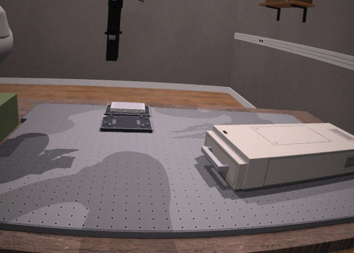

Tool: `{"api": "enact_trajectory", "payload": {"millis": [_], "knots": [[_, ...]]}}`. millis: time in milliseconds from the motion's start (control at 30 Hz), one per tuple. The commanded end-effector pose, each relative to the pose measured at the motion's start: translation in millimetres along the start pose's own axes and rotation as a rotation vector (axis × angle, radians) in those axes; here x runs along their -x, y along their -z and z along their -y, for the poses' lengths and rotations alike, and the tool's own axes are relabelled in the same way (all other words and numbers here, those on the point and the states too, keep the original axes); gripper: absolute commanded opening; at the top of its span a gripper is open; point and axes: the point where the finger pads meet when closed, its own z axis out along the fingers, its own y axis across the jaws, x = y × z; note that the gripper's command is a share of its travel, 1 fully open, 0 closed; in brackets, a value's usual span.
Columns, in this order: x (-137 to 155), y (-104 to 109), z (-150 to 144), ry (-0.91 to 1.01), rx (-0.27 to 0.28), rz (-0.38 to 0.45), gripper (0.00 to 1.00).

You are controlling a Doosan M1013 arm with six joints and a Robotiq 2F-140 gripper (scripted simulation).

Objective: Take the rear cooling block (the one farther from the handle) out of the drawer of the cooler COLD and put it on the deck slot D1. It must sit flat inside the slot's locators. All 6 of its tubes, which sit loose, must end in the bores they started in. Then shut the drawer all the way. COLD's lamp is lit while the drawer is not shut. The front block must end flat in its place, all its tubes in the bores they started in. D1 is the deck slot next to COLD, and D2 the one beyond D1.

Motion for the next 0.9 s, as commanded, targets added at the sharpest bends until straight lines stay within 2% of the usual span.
{"api": "enact_trajectory", "payload": {"millis": [0,867], "knots": [[-0.4,0.6,0.1,-0.053,0.000,-0.001,0.34],[-0.4,0.6,0.1,-0.693,-0.001,-0.001,0.34]]}}
